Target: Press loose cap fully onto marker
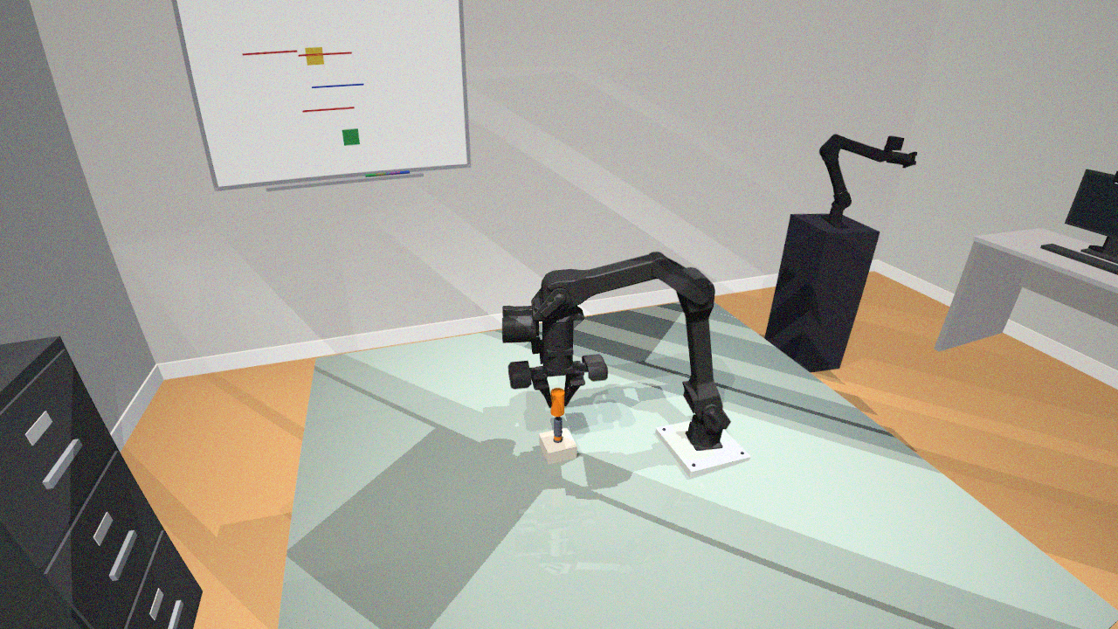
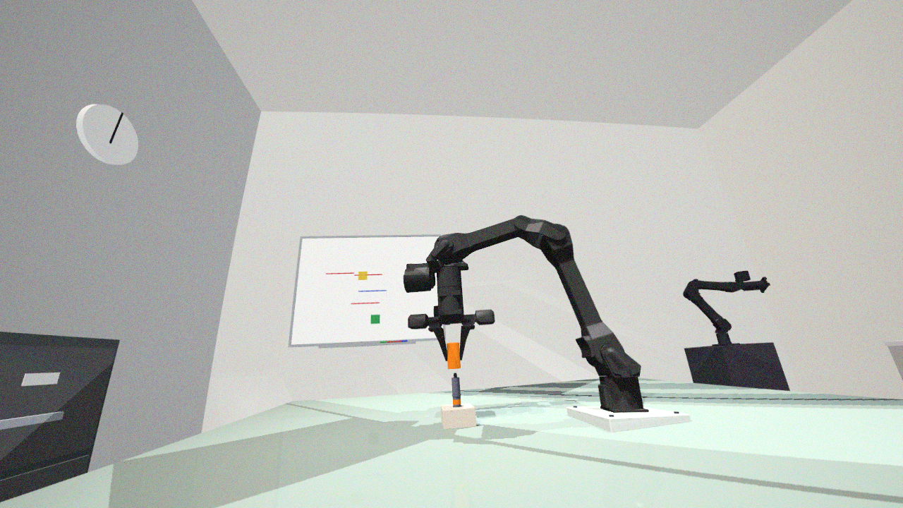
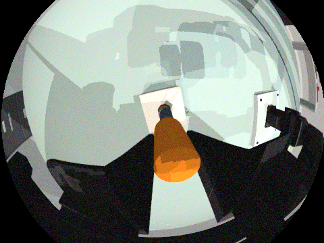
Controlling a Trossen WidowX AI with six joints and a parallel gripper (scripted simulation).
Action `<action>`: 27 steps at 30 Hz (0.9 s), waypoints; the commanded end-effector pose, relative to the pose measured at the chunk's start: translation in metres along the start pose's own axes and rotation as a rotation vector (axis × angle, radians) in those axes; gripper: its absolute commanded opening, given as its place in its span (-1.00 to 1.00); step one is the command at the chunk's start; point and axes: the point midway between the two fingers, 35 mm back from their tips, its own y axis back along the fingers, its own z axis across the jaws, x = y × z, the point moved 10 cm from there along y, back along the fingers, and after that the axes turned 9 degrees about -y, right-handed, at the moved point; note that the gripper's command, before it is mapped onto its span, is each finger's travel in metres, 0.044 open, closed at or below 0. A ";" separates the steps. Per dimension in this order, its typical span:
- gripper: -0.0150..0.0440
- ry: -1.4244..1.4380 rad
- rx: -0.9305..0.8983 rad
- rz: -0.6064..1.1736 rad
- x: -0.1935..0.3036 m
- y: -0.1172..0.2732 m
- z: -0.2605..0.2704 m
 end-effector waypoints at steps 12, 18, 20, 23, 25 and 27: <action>-0.49 0.003 -0.003 -0.005 0.000 -0.022 0.000; -0.49 0.003 -0.003 -0.005 -0.001 -0.032 0.000; -0.49 0.003 -0.003 -0.005 -0.001 -0.036 0.000; -0.49 0.003 -0.003 -0.005 -0.001 -0.041 0.000; -0.49 0.003 -0.003 -0.005 -0.001 -0.044 -0.001; -0.49 0.003 -0.003 -0.005 -0.001 -0.047 -0.001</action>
